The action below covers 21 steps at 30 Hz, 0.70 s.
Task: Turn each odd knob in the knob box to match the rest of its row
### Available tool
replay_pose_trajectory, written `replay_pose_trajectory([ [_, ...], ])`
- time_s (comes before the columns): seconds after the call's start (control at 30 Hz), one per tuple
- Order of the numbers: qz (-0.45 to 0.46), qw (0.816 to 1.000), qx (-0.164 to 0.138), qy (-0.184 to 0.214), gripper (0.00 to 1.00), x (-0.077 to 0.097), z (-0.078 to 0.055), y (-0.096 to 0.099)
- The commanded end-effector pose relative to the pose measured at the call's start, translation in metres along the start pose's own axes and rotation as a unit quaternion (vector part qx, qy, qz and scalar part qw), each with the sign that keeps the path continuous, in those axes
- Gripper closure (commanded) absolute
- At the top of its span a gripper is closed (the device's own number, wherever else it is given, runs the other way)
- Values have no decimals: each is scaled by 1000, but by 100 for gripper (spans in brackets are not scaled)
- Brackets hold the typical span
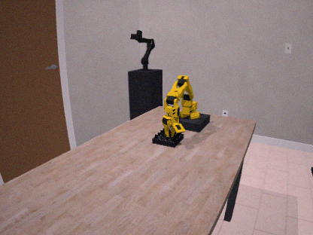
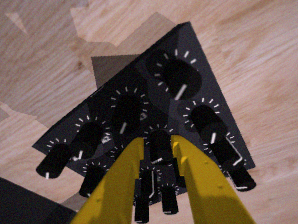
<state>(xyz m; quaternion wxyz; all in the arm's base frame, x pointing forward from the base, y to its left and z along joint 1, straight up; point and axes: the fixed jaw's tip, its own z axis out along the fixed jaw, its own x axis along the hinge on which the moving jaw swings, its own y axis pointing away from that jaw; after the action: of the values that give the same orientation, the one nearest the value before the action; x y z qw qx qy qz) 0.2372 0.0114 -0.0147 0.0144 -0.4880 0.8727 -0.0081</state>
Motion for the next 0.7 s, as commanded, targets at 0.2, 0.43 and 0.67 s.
replay_pose_trajectory([
  [0.2, 3, 1000, -13, 8, 90, 4, 4, 1],
  [0.43, 3, 1000, -13, 8, 90, 4, 4, 0],
  [0.67, 3, 1000, -13, 8, 92, 4, 4, 0],
])
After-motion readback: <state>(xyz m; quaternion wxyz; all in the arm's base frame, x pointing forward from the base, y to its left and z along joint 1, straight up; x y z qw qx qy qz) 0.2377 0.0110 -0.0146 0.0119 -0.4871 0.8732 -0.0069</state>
